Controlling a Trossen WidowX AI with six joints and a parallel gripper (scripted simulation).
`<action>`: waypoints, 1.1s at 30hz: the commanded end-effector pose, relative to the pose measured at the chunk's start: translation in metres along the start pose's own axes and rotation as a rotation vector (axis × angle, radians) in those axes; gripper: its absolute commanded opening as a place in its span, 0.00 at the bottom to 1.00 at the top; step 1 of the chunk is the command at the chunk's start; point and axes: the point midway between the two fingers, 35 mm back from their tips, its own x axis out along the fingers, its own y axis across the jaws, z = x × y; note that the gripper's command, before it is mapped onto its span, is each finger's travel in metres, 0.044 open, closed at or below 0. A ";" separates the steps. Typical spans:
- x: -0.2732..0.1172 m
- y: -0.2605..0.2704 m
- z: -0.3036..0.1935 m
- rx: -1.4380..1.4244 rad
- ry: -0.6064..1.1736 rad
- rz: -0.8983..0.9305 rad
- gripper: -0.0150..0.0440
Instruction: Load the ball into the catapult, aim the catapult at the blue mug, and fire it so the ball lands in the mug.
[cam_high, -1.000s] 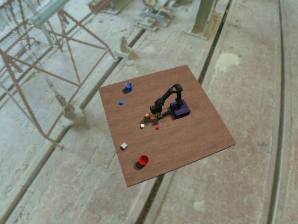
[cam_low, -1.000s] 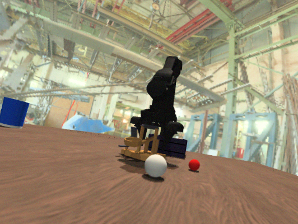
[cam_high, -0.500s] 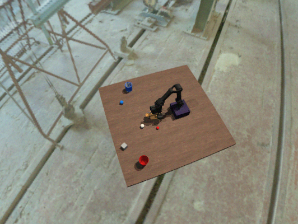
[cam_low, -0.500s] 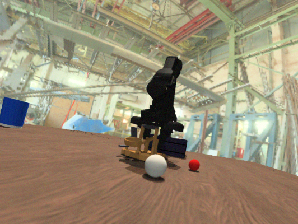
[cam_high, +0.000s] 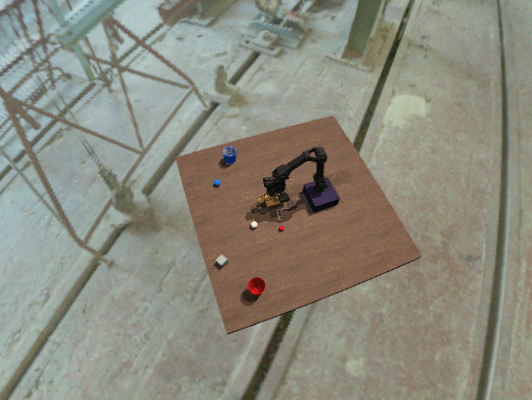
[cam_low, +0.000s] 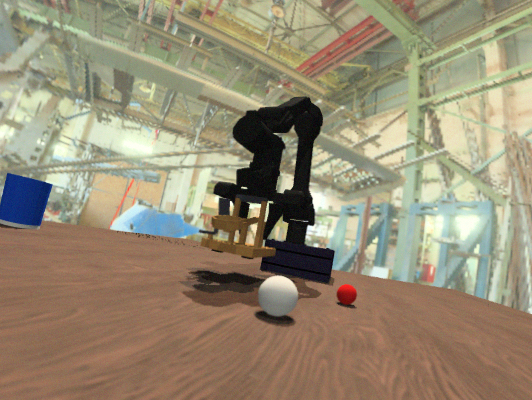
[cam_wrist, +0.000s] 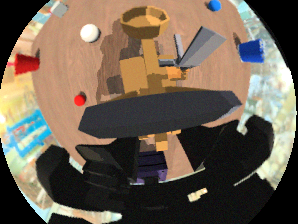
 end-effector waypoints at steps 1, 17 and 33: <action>-0.005 -0.038 0.008 -0.110 -0.014 -0.009 0.25; -0.005 -0.223 -0.038 -0.647 0.000 -0.023 0.25; 0.001 -0.235 -0.040 -0.670 0.001 -0.024 0.25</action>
